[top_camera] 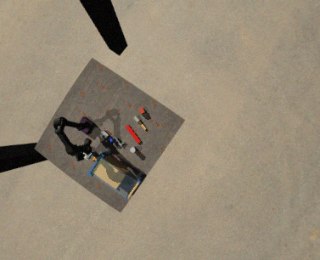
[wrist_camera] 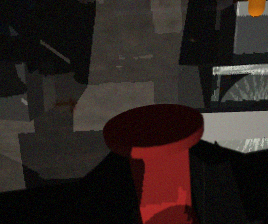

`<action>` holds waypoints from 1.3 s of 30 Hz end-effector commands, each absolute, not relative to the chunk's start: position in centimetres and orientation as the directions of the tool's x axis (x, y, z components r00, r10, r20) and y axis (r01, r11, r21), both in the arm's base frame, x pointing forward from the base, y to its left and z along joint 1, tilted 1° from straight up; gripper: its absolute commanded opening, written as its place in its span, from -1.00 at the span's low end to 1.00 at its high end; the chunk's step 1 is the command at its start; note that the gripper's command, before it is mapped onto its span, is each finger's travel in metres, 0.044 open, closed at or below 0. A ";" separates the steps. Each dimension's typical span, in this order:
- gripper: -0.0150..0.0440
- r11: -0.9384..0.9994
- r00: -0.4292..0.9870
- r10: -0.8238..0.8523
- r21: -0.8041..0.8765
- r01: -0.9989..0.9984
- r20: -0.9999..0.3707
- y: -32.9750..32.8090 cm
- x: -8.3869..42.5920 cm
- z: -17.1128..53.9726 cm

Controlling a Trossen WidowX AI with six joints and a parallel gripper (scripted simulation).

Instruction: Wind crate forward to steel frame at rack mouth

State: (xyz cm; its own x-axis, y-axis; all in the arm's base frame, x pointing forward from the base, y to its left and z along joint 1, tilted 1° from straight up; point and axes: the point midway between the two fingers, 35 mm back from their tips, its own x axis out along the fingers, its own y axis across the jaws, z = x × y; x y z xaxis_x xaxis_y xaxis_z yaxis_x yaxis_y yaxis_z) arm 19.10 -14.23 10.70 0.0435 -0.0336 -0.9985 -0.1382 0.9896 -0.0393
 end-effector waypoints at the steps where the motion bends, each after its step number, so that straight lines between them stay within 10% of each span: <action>1: -0.49 0.992 0.009 -0.034 -0.035 -0.120 -0.999 -14.4 17.3 10.5; 19: -0.49 0.991 0.034 -0.025 -0.029 -0.131 -0.999 -14.7 16.4 10.7; 35: 0.93 0.991 0.034 -0.025 -0.029 -0.130 -0.999 -14.7 16.3 10.7; 39: 1.00 0.991 0.034 -0.025 -0.029 -0.130 -0.999 -14.7 16.3 10.7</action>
State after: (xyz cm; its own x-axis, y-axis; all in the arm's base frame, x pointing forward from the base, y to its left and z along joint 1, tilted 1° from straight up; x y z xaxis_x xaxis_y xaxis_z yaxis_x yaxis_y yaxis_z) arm 16.40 -14.71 10.68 0.0393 -0.0230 -0.9990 -0.1297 0.9912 -0.0279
